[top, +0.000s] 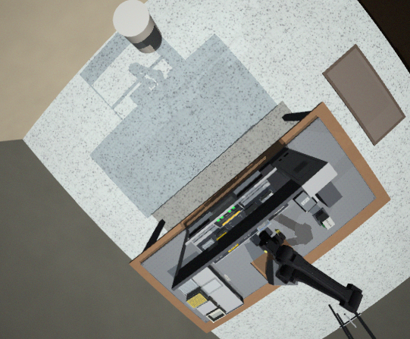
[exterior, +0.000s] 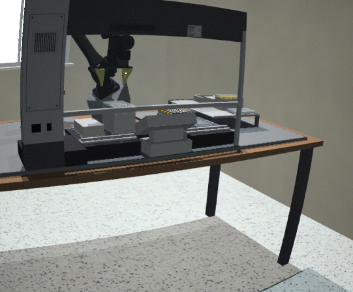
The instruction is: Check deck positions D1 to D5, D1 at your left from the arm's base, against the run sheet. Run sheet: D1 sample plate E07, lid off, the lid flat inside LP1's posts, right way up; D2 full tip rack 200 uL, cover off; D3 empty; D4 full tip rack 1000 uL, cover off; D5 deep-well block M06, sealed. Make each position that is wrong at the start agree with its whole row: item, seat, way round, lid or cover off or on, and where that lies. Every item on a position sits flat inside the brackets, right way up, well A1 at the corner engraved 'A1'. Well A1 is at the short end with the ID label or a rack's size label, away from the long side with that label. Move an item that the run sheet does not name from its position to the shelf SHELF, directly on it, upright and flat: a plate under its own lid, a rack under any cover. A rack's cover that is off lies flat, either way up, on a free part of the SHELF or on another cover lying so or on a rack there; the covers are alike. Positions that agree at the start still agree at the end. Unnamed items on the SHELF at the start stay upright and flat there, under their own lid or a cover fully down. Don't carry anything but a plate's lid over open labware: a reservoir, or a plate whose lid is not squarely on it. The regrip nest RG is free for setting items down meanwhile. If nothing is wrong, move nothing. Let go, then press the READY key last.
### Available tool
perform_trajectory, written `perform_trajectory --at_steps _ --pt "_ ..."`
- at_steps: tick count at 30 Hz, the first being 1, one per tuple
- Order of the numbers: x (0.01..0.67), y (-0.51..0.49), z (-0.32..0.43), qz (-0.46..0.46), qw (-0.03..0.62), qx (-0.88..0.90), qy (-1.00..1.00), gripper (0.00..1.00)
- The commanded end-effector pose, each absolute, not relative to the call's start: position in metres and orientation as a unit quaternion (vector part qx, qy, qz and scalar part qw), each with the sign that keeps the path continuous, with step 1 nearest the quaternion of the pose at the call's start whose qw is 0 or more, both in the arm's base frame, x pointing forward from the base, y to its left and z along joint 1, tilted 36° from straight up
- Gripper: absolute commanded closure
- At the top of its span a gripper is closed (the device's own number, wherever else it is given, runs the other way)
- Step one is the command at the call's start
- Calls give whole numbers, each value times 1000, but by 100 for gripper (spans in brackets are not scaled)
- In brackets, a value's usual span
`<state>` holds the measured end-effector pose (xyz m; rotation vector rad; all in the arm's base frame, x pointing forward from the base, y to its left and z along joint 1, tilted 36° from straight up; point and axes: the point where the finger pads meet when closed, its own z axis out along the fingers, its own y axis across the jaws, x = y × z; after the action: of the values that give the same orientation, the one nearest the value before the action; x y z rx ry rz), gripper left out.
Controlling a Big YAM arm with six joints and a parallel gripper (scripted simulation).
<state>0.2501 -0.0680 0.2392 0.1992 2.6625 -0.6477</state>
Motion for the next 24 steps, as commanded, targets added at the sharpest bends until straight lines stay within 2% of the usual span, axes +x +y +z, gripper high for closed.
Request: perform_trajectory --at_steps 1,15,24 --pt "276 -71 278 -228 232 77 942 0" --pt "330 -75 303 -230 230 77 943 0" --pt "329 -73 306 -229 231 76 943 0"
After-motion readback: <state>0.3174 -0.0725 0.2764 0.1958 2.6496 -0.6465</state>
